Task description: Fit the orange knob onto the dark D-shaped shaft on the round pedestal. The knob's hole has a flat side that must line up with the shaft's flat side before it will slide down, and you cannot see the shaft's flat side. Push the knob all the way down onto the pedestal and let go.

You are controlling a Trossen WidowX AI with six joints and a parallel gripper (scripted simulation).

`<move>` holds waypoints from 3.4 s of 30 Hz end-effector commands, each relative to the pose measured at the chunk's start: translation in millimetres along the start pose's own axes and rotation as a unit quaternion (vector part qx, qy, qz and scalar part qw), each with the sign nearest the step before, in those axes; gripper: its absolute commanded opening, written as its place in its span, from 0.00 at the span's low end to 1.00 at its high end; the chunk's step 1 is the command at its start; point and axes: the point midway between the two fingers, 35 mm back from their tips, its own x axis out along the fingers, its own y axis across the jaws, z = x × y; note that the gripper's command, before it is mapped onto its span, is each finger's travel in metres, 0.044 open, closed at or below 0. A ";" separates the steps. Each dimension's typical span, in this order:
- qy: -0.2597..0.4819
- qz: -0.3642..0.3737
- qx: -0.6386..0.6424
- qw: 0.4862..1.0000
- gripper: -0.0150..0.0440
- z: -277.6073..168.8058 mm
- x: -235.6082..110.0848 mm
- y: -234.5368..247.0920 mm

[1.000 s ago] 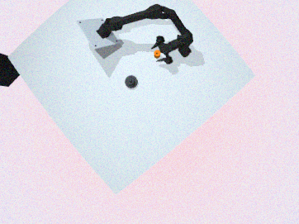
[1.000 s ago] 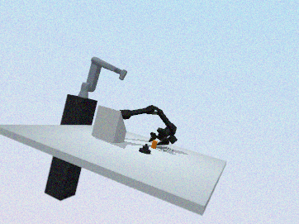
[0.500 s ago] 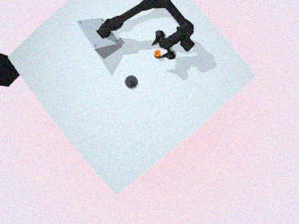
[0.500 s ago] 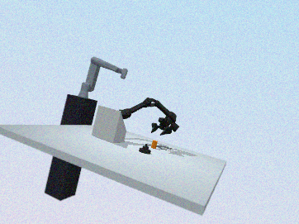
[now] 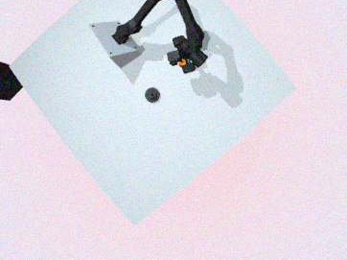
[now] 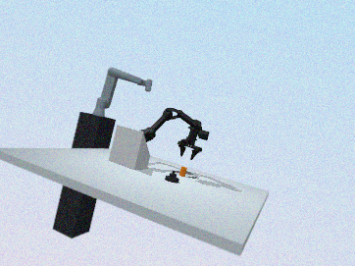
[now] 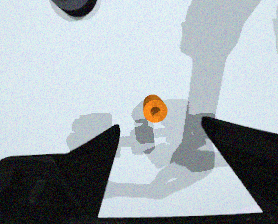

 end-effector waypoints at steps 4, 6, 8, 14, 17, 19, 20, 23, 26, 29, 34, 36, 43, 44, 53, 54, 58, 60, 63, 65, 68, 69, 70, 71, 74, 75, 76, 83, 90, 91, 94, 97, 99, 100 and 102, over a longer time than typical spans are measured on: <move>0.040 0.002 -0.013 0.999 1.00 -3.0 -3.3 -2.1; 0.040 0.002 -0.013 0.999 1.00 -3.0 -3.3 -2.1; 0.040 0.002 -0.021 0.999 1.00 -3.0 -3.3 -2.1; 0.038 0.012 -0.276 0.960 1.00 -2.6 -2.9 -1.9; 0.036 0.018 -0.413 0.910 1.00 -2.4 -2.7 -1.8; 0.034 0.021 -0.499 0.865 1.00 -2.2 -2.5 -1.7; 0.033 0.023 -0.541 0.840 1.00 -2.2 -2.4 -1.7; 0.029 0.027 -0.658 0.752 1.00 -1.9 -2.2 -1.5; 0.025 0.031 -0.760 0.649 1.00 -1.7 -1.9 -1.4; 0.023 0.033 -0.801 0.597 1.00 -1.6 -1.8 -1.4; 0.023 0.033 -0.804 0.593 1.00 -1.6 -1.8 -1.4; 0.023 0.033 -0.804 0.593 1.00 -1.6 -1.8 -1.4; 0.023 0.033 -0.804 0.593 1.00 -1.6 -1.8 -1.4; 0.023 0.033 -0.804 0.593 1.00 -1.6 -1.8 -1.4; 0.023 0.033 -0.805 0.592 1.00 -6.3 20.6 -0.9; 0.023 0.034 -0.805 0.592 1.00 -6.8 28.5 -0.7; 0.023 0.034 -0.805 0.592 1.00 -6.9 31.2 -0.7; 0.023 0.034 -0.805 0.592 1.00 -7.2 36.0 -0.8; 0.024 0.034 -0.805 0.592 1.00 -7.9 46.1 -1.3; 0.024 0.034 -0.805 0.592 1.00 -8.0 46.3 -1.3; 0.023 0.034 -0.805 0.592 1.00 -8.3 50.0 -0.9; 0.023 0.034 -0.805 0.592 1.00 -8.4 51.6 -0.7; 0.023 0.034 -0.805 0.592 1.00 -8.5 53.2 -0.6; 0.023 0.034 -0.805 0.592 1.00 -8.6 54.9 -0.4; 0.023 0.033 -0.805 0.592 1.00 -9.0 59.7 0.0; 0.023 0.033 -0.805 0.592 1.00 -9.2 61.3 0.1; 0.023 0.033 -0.805 0.592 1.00 -9.3 62.9 0.2; 0.023 0.033 -0.805 0.592 1.00 -10.2 74.1 0.5; 0.023 0.033 -0.805 0.592 1.00 -11.2 85.2 0.4; 0.023 0.033 -0.805 0.592 1.00 -11.3 86.8 0.3; 0.023 0.034 -0.805 0.592 1.00 -11.7 91.6 0.1; 0.024 0.034 -0.805 0.592 1.00 -12.1 96.3 -0.3; 0.024 0.034 -0.805 0.592 1.00 -12.4 99.5 -0.6; 0.024 0.034 -0.805 0.592 1.00 -12.5 101.0 -0.7; 0.024 0.034 -0.805 0.592 1.00 -12.8 104.2 -1.1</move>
